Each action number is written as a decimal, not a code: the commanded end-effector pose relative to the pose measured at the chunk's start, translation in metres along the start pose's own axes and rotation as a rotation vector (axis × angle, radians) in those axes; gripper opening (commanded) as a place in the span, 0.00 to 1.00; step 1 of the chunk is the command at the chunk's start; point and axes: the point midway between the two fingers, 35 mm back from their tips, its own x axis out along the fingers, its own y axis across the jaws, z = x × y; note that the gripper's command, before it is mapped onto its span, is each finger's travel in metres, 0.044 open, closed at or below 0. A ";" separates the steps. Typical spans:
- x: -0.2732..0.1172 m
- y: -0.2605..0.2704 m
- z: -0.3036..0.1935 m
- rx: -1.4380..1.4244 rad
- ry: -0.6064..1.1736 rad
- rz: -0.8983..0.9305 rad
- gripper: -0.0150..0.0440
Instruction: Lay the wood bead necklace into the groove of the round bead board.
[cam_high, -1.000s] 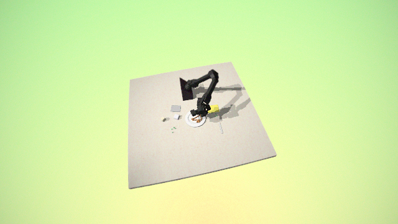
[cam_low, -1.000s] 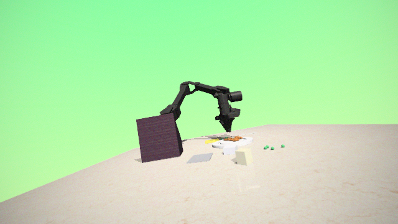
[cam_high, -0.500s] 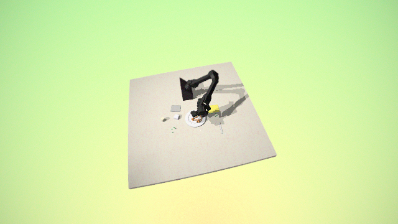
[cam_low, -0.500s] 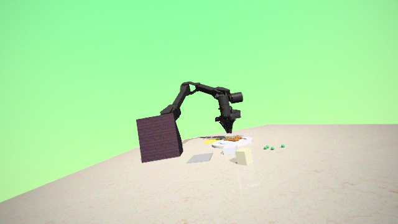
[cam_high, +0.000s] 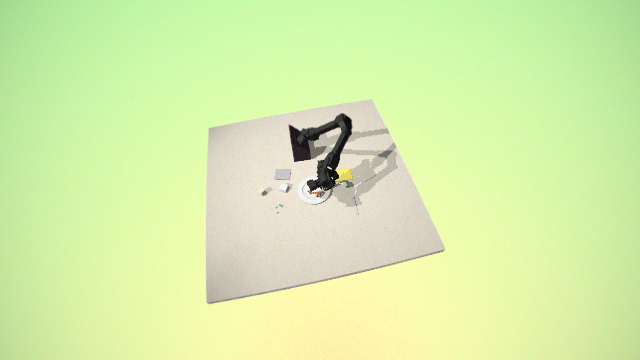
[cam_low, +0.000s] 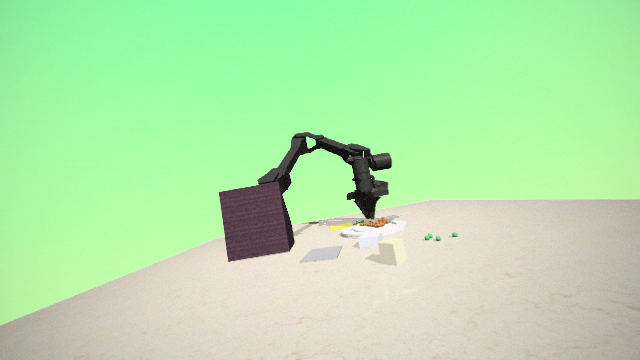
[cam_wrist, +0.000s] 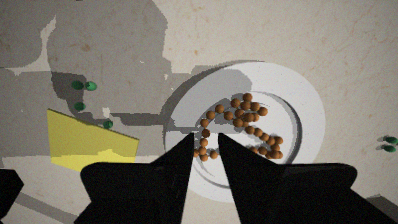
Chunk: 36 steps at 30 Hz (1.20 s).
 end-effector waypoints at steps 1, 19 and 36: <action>0.007 -0.001 -0.001 0.008 0.002 -0.001 0.46; 0.012 0.001 -0.001 0.001 0.003 0.002 0.25; 0.012 0.001 -0.001 0.001 0.003 0.002 0.25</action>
